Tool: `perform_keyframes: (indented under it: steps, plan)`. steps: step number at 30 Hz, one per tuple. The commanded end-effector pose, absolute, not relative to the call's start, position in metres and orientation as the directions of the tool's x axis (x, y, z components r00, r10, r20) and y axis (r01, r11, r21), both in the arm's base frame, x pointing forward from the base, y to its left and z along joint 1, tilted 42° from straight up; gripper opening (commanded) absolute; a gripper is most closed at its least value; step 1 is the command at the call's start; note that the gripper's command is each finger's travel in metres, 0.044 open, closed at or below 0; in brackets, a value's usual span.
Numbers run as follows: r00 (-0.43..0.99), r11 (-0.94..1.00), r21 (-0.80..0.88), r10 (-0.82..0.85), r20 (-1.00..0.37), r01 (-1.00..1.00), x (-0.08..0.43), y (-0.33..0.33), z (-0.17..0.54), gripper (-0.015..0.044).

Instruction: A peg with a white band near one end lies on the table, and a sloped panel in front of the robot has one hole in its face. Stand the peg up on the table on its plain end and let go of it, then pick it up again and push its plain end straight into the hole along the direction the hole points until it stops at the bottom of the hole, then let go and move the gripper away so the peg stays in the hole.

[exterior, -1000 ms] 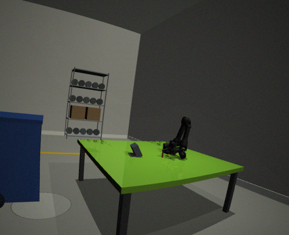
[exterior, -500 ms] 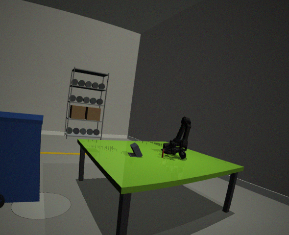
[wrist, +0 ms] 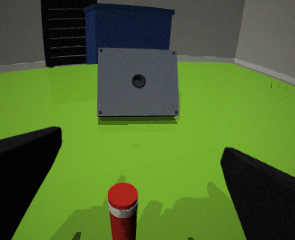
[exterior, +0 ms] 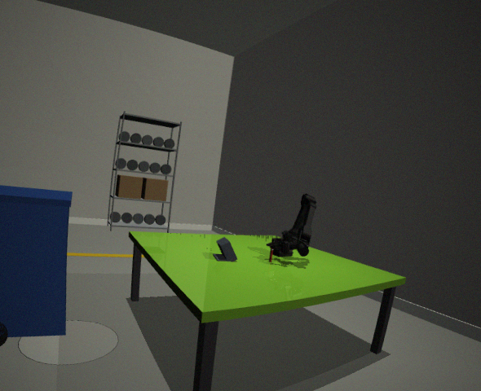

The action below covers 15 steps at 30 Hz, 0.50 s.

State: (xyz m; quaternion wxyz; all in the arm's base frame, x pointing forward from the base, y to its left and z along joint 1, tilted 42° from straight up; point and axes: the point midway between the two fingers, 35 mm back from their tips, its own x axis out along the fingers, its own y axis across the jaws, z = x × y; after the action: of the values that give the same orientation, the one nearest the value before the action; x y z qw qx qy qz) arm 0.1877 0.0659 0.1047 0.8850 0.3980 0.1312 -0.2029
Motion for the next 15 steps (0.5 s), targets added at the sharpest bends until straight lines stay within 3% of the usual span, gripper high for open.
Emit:
perform_keyframes:
  steps: [1, 7, 15]
  plan:
    - [0.864, 0.571, 0.655, -0.246, -0.439, 0.495, 0.194, 0.05, 0.122, 0.044]
    - [0.875, 0.567, 0.675, -0.213, -0.434, 0.473, 0.196, 0.022, 0.155, 0.044]
    - [0.936, 0.633, 0.691, -0.195, -0.294, 0.349, 0.177, -0.014, 0.204, 0.044]
